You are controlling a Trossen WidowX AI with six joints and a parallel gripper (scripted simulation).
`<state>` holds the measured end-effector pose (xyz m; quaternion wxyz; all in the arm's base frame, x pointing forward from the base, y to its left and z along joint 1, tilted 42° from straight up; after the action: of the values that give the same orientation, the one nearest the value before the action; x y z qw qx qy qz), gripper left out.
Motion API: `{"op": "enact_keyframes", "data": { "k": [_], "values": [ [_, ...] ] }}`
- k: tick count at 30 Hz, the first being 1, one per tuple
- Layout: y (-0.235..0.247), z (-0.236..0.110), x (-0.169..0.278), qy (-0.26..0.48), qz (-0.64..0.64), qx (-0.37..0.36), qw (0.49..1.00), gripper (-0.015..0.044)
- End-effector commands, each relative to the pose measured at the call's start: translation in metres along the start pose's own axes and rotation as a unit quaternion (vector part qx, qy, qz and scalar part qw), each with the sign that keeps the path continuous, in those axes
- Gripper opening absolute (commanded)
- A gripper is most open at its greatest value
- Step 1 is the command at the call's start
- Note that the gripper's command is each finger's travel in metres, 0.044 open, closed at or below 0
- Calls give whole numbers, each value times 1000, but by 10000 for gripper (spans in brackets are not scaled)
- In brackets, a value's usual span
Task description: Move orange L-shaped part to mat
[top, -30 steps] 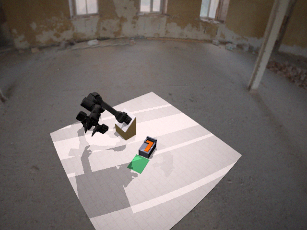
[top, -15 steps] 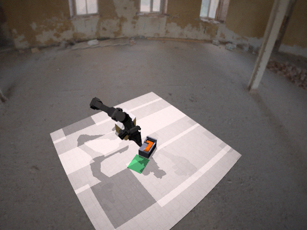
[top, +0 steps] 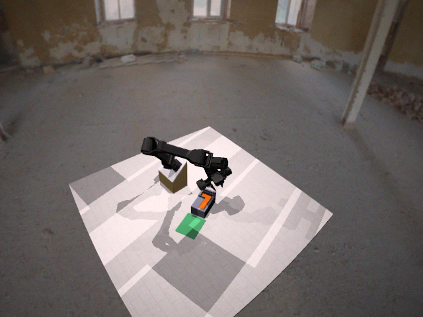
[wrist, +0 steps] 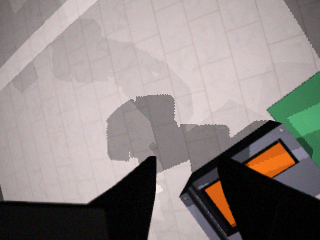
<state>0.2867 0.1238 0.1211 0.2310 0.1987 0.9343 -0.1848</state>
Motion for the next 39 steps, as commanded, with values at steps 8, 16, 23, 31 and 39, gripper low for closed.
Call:
{"op": "enact_keyframes", "data": {
  "k": [8,16,23,31,39],
  "values": [
    [4,40,88,135,-342,144,919,180],
    [3,43,88,135,-342,144,919,180],
    [-22,106,98,134,-342,145,919,180],
    [-23,109,99,134,-342,146,918,180],
    [-26,117,100,134,-342,146,918,180]
  ]
}}
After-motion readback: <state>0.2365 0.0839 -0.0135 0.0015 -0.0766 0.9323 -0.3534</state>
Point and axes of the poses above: the point midway between the two fingers, 35 mm back from their tips, its own z axis out along the fingers, its own y axis across the jaws, x = y × z, the point moved 10 cm from there along -z, back along the fingers, and after that the axes turned 13 degrees about z, right-handed, at the moved point
